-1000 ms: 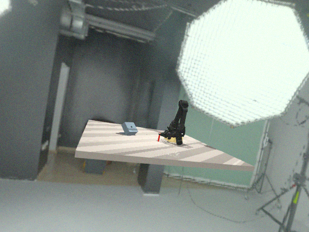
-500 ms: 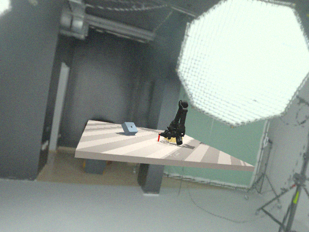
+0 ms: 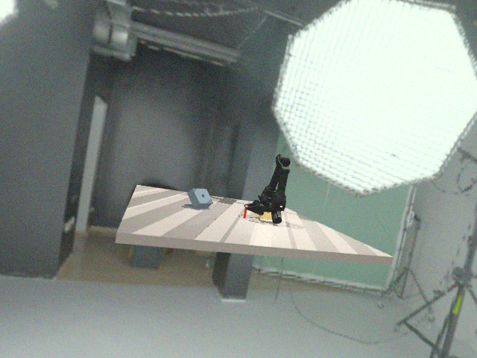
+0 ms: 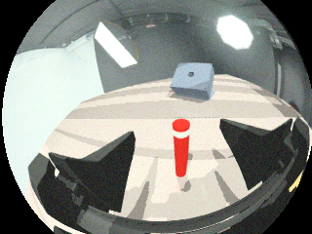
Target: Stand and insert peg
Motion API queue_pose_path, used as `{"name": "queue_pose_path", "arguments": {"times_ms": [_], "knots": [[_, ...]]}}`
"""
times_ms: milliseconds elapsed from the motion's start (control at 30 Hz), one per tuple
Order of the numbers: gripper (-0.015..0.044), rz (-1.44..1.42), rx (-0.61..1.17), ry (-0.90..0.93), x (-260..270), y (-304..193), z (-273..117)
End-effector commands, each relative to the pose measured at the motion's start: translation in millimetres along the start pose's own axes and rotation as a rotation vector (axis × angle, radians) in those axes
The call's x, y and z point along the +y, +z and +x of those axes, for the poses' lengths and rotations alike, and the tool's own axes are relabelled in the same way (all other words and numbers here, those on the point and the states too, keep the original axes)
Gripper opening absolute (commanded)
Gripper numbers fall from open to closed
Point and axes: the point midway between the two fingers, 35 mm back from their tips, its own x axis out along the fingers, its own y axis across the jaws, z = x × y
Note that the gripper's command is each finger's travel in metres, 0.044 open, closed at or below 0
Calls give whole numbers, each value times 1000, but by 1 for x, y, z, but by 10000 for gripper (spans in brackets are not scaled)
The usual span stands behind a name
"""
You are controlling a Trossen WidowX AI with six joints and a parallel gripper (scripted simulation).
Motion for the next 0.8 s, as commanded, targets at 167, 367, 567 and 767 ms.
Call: {"name": "queue_pose_path", "arguments": {"times_ms": [167,367,567,767], "knots": [[440,-13,3,2,10,25,-5],[440,-43,8,8,17,93,-16],[440,-72,12,14,1,157,-23],[440,-79,25,-4,-2,158,-22]]}}
